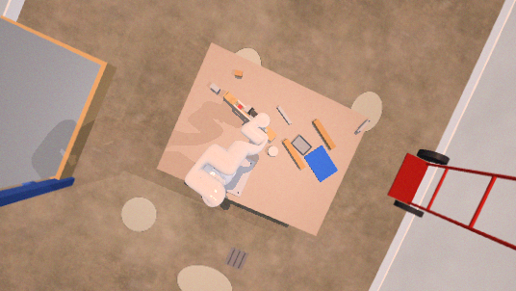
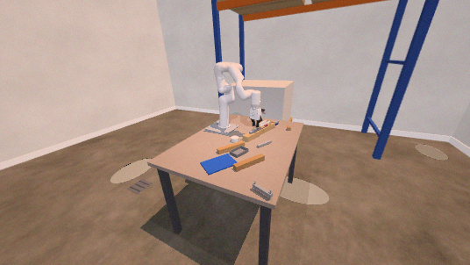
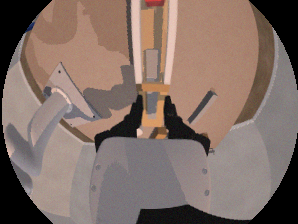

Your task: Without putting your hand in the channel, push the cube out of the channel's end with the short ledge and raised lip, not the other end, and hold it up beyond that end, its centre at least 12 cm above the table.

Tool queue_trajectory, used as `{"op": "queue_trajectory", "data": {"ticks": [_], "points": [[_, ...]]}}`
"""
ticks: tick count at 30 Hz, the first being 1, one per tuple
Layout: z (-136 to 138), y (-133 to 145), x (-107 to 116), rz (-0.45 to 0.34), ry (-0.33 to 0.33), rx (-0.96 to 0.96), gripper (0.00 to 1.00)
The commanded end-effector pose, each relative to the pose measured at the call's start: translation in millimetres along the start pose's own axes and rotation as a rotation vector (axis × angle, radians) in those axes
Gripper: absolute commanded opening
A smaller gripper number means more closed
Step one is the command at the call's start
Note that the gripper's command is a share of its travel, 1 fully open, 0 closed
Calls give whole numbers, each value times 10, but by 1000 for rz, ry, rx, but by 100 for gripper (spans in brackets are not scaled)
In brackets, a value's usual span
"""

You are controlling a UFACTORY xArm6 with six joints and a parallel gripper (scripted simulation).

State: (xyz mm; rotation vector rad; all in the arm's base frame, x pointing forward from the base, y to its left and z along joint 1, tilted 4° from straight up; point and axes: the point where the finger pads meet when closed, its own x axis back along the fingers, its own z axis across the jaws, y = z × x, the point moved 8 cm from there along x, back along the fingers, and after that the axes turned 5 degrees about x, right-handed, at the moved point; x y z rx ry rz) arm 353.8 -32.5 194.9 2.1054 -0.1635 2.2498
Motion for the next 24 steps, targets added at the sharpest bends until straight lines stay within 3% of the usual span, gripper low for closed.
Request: {"op": "queue_trajectory", "data": {"ticks": [1, 15, 17, 20, 24], "points": [[-5, -1, 291, 0, 0, 0, 38], [34, 15, 304, 0, 0, -5, 38], [238, 105, 342, 0, 0, -29, 38], [760, 402, 385, 0, -1, -101, 38], [1069, 665, 360, 0, 0, -173, 38]]}}
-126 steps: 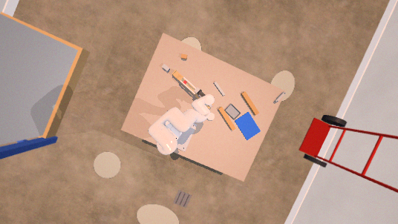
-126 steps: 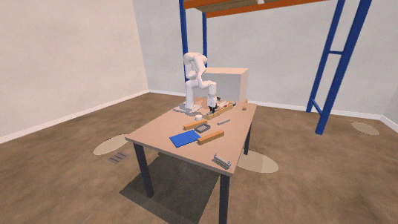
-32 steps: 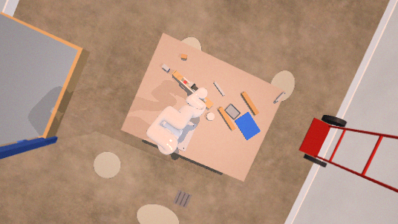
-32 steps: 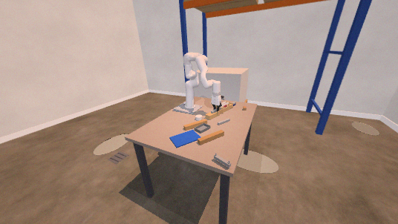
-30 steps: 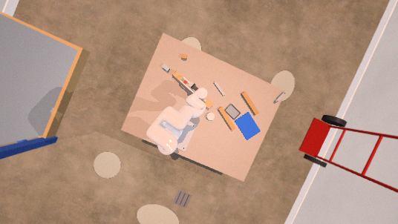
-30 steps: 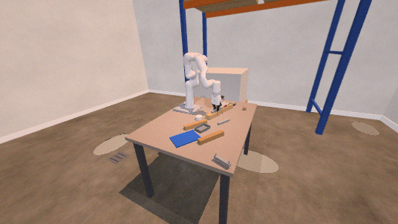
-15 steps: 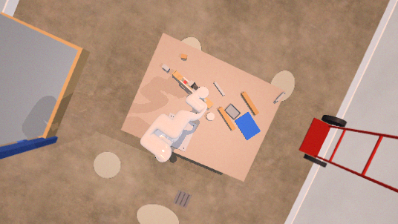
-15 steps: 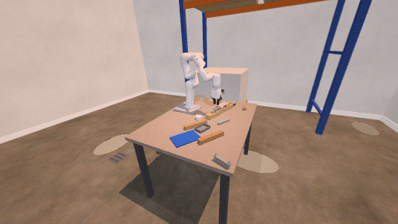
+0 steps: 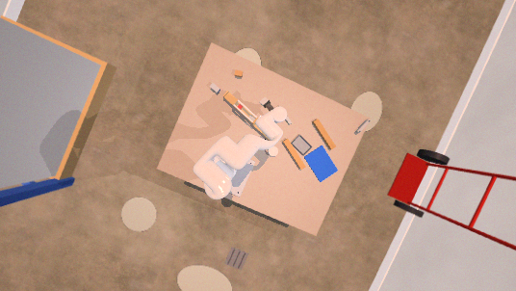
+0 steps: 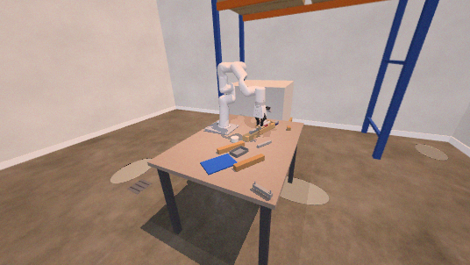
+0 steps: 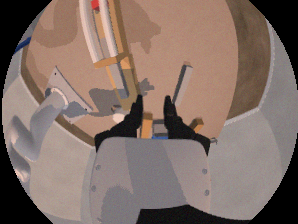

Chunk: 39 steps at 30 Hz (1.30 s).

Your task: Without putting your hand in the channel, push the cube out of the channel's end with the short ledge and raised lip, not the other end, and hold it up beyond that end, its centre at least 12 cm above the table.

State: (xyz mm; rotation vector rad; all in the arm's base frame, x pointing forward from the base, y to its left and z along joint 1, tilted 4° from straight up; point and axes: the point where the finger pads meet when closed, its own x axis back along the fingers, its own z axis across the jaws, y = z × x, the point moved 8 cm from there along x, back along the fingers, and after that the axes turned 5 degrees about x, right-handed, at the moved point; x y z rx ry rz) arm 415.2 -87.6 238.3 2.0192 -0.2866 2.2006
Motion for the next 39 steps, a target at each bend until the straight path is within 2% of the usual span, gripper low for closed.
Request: {"op": "queue_trajectory", "data": {"ticks": [1, 2, 4, 39], "points": [[389, 158, -58, 1, -22, -53, 38], [752, 369, -103, 1, -22, -68, 38], [883, 462, -135, 1, -22, -81, 38], [888, 466, -136, 1, -22, -82, 38]]}}
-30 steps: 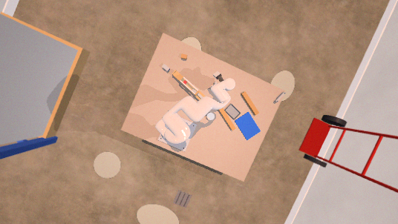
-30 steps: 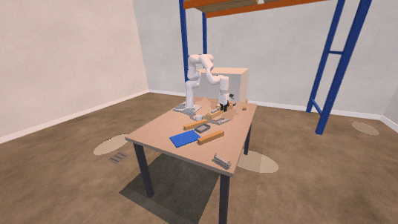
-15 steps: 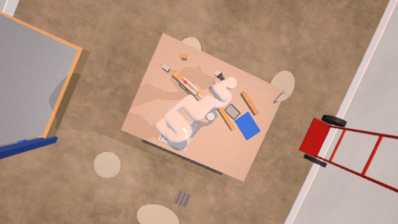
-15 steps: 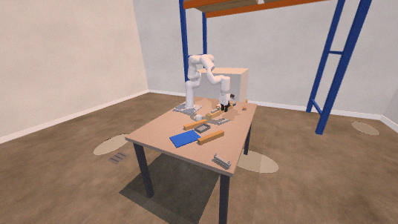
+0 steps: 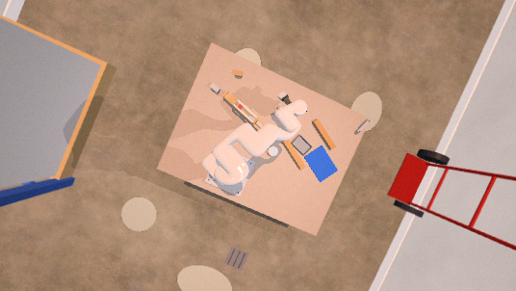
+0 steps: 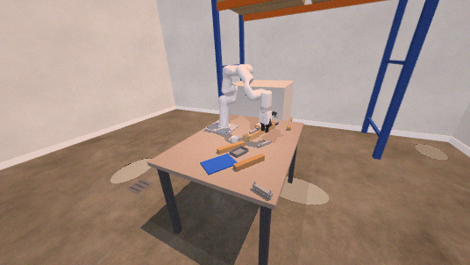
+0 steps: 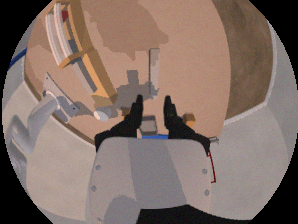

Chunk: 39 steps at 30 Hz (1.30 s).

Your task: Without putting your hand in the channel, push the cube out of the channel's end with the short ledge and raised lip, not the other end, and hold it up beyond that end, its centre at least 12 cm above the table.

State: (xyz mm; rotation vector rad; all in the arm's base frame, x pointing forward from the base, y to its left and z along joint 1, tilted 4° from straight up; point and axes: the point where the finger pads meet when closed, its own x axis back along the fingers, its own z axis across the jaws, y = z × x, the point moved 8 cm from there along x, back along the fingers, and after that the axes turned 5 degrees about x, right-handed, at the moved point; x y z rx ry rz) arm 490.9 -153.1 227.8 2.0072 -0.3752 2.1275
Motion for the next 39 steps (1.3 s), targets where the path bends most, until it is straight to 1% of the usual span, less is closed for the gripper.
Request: {"op": "queue_trajectory", "data": {"ticks": [1, 4, 6, 11, 13, 18, 21, 31, 39], "points": [[10, 0, 19, 0, 5, 0, 38], [11, 0, -16, 0, 5, 0, 38], [11, 0, -82, 0, 5, 0, 38], [15, -1, -385, 0, 5, 0, 38], [15, -1, -385, 0, 5, 0, 38], [18, -1, -725, 0, 5, 0, 38], [19, -1, -846, 0, 5, 0, 38], [20, -1, -901, 0, 5, 0, 38], [21, -1, -1068, 0, 5, 0, 38]]}}
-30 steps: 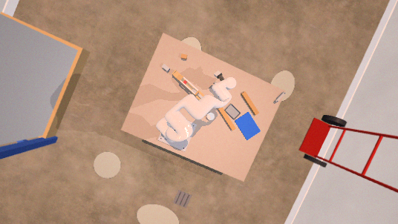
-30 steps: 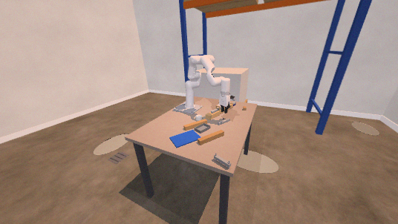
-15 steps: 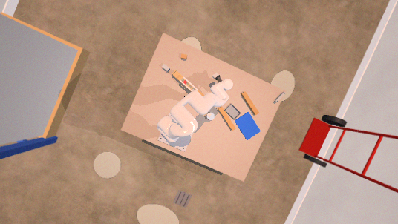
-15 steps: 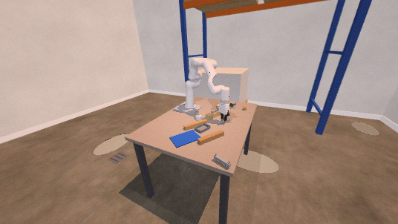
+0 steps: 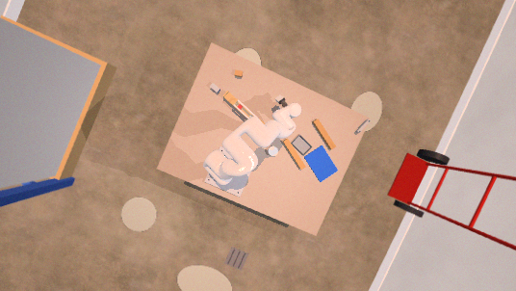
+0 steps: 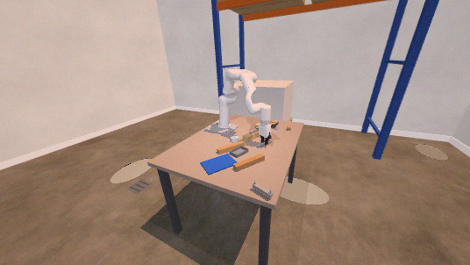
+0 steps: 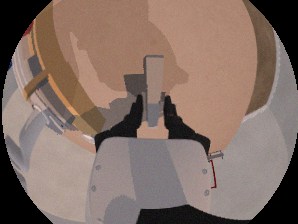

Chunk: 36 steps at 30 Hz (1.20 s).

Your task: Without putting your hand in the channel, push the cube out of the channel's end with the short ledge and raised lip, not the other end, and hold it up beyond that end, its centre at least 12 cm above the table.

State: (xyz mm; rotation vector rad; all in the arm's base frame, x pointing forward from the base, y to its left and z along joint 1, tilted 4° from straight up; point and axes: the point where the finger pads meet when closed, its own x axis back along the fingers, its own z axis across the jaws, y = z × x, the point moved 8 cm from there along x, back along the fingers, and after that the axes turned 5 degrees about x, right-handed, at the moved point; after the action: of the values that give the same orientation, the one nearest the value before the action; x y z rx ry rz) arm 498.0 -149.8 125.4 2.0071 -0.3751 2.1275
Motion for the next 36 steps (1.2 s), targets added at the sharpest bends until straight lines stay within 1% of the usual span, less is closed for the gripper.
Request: {"op": "queue_trajectory", "data": {"ticks": [1, 5, 18, 19, 36], "points": [[14, -1, -61, 0, 5, 0, 38], [14, -1, -104, 0, 5, 0, 38], [14, -1, -107, 0, 5, 0, 38], [14, -1, -107, 0, 5, 0, 0], [14, -1, -107, 0, 5, 0, 0]]}}
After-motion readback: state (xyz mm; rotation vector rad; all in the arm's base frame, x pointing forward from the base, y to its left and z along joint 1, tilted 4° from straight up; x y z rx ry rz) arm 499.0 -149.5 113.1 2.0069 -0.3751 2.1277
